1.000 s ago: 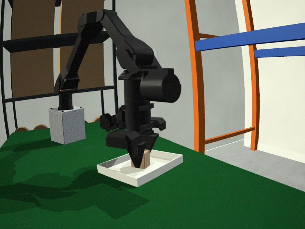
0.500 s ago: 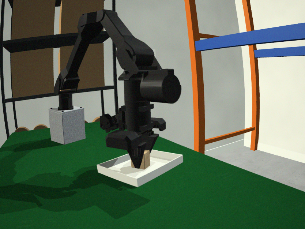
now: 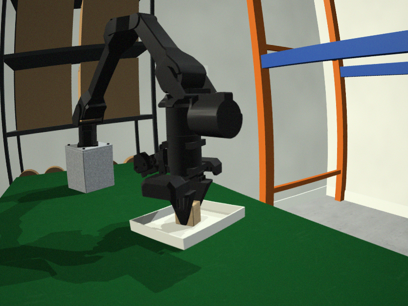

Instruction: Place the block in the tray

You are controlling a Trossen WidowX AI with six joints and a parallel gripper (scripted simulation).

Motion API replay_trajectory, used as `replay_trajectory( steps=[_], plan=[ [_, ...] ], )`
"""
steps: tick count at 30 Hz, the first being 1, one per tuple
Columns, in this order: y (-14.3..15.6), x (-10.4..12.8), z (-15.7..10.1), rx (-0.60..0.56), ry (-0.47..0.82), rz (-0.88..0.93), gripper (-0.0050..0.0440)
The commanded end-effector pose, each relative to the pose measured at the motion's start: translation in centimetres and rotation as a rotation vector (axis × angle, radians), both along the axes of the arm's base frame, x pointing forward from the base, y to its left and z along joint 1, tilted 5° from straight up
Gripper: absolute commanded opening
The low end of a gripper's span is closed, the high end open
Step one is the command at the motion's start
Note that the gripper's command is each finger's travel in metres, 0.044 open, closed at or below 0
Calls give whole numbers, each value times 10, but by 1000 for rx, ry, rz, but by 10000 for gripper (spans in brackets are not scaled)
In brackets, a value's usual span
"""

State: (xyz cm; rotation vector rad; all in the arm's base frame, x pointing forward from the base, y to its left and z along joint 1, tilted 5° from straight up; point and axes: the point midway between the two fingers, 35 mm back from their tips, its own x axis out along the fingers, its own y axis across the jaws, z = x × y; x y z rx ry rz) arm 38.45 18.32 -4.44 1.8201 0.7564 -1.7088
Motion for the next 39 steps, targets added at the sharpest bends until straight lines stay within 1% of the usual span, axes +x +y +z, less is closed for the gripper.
replay_trajectory(
  steps=[1, 20, 21, 39],
  plan=[
    [3, 6, 12, 12, -33, -6, 0],
    [3, 6, 12, 12, -33, -6, 0],
    [3, 6, 12, 12, -33, -6, 227],
    [3, 6, 12, 12, -33, -6, 227]
  ],
)
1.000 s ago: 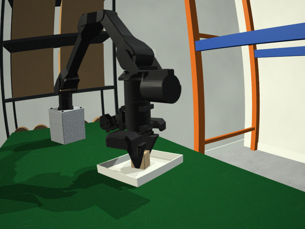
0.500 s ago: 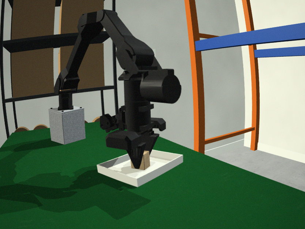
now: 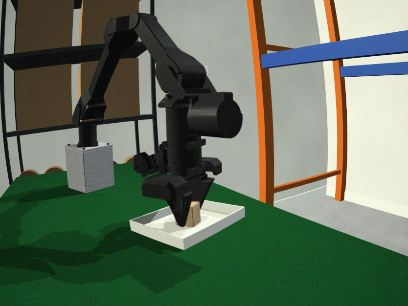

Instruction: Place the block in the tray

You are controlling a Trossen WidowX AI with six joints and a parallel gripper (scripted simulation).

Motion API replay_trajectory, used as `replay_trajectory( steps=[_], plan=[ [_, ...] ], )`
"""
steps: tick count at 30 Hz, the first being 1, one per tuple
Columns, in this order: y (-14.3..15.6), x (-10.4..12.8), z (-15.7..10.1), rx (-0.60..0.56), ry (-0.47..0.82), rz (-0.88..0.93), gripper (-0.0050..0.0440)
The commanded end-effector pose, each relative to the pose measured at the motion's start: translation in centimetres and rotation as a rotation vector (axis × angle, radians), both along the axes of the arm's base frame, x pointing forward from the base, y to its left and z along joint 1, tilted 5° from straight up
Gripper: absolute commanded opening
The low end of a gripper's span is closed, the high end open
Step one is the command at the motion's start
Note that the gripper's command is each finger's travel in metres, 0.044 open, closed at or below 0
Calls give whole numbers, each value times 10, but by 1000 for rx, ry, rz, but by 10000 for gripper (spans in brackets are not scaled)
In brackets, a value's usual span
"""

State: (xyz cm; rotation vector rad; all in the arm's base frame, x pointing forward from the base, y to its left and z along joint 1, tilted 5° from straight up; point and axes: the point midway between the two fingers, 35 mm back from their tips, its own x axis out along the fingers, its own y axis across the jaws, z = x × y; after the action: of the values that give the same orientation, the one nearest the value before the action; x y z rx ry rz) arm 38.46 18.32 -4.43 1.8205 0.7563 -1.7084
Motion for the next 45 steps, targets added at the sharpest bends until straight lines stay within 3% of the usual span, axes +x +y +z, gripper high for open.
replay_trajectory(
  steps=[1, 25, 45],
  plan=[
    [3, 6, 11, 12, -32, -6, 227],
    [2, 6, 15, 12, -32, -6, 227],
    [0, 2, 61, 12, -32, -6, 227]
  ],
)
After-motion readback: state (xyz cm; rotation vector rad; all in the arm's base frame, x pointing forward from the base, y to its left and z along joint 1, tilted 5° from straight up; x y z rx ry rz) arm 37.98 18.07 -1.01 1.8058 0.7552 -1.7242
